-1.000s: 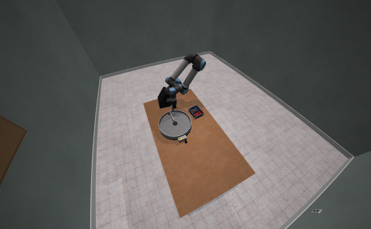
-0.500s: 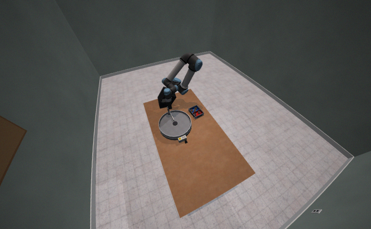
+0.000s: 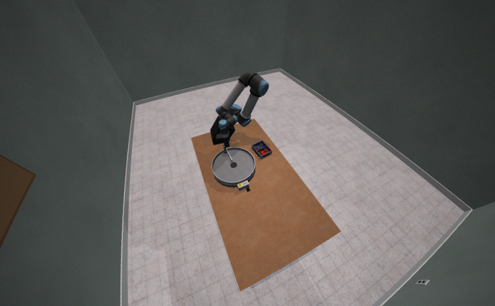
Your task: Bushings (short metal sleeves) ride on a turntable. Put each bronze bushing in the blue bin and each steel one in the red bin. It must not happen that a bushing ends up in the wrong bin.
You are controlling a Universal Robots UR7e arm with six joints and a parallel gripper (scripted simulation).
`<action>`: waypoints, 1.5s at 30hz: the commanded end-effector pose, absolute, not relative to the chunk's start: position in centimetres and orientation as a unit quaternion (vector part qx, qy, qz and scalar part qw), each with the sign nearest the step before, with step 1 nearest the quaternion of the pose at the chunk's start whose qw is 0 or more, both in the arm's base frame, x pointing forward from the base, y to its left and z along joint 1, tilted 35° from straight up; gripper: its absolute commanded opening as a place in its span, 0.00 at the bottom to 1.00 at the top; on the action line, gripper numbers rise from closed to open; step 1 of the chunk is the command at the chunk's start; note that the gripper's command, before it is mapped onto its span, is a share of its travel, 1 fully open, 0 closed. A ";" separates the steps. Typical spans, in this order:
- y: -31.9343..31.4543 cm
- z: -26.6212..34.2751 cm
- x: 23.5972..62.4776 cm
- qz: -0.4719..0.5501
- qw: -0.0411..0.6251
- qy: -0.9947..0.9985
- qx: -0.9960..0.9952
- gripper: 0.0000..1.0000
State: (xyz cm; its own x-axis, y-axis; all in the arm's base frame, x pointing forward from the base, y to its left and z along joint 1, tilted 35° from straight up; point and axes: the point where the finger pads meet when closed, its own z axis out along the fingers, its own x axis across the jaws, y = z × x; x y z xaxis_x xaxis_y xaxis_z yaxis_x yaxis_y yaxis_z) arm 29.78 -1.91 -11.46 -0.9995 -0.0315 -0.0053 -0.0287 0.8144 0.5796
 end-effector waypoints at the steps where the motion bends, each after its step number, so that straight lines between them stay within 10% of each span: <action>1: -1.4 -12.4 29.8 -0.304 0.002 -0.953 0.016 0.40; 45: 0.5 -15.3 29.8 -0.303 0.002 -0.953 0.016 0.40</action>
State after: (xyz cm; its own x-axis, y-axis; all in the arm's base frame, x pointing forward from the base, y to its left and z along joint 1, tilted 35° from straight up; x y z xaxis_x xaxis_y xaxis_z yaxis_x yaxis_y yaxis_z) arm 29.74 0.32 -14.90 -0.9995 -0.0313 -0.0053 -0.0286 0.8149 0.5789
